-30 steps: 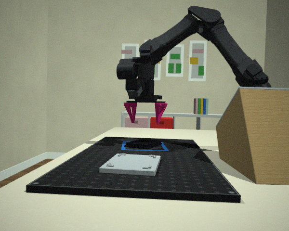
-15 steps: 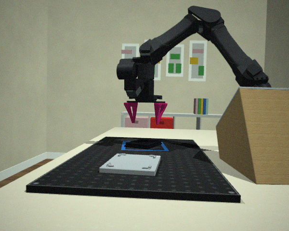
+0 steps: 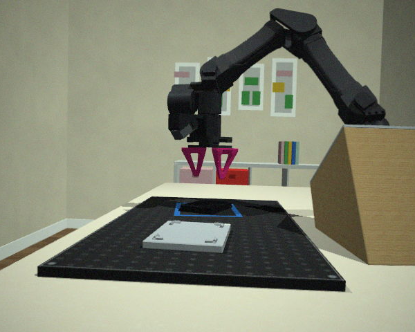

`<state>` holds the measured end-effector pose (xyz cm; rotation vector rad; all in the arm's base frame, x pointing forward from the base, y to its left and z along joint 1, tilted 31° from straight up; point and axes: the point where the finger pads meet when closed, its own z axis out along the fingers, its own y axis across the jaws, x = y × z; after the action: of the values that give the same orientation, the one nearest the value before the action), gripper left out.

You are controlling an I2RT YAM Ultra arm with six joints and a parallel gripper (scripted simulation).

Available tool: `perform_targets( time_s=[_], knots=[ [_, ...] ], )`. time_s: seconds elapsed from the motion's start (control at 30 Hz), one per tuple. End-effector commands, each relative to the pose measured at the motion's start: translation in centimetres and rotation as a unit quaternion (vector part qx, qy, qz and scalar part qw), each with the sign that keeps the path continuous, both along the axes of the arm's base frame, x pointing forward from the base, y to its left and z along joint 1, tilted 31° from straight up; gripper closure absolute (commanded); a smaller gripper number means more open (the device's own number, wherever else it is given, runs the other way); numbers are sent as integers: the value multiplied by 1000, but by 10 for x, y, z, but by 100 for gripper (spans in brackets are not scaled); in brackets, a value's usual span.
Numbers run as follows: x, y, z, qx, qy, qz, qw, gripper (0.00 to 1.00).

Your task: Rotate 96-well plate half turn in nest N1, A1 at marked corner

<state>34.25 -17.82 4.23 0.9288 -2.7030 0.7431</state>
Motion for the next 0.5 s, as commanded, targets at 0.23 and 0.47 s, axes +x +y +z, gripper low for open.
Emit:
perform_targets(
  time_s=[0.23,0.47],
  knots=[
    [5,3,6,-3,-94,-135,986,0],
    [5,3,6,-3,-152,-233,961,0]
  ],
)
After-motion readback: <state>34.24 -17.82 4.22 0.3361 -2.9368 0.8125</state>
